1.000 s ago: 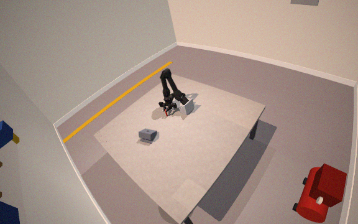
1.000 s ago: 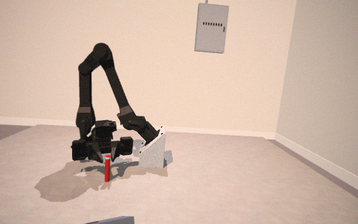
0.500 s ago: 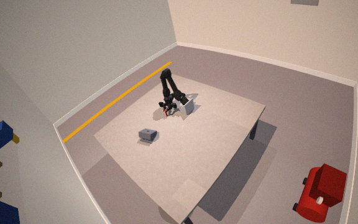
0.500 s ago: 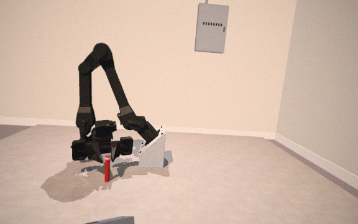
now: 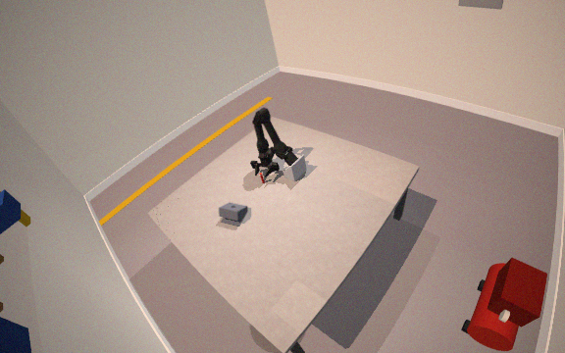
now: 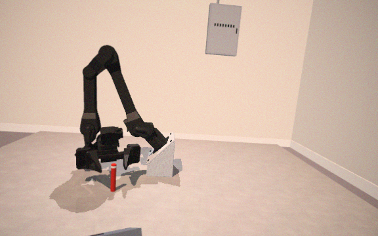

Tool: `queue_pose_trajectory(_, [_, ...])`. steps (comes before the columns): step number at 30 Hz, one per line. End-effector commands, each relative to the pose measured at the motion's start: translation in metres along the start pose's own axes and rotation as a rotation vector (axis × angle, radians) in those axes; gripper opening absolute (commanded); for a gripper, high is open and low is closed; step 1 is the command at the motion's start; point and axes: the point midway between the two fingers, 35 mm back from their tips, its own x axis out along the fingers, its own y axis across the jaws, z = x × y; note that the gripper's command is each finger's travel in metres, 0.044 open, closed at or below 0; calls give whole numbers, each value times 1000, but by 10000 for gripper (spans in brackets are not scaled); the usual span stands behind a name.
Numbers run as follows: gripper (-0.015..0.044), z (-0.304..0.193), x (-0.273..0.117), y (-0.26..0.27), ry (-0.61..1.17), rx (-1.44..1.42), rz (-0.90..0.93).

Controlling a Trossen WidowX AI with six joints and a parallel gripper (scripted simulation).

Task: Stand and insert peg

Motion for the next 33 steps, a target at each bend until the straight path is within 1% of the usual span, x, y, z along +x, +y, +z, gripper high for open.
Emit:
queue_pose_trajectory(1, [419, 0, 0, 0, 0, 1, 0])
queue_pose_trajectory(2, [440, 0, 0, 0, 0, 1, 0])
queue_pose_trajectory(10, [440, 0, 0, 0, 0, 1, 0])
queue_pose_trajectory(13, [440, 9, 2, -3, 7, -3, 28])
queue_pose_trajectory(17, [440, 36, 4, -10, 30, -15, 80])
queue_pose_trajectory(22, [440, 74, 3, -14, 52, -26, 97])
queue_pose_trajectory(27, [440, 116, -7, -11, 48, -25, 66])
queue_pose_trajectory(33, [440, 159, -27, 0, -4, 0, -3])
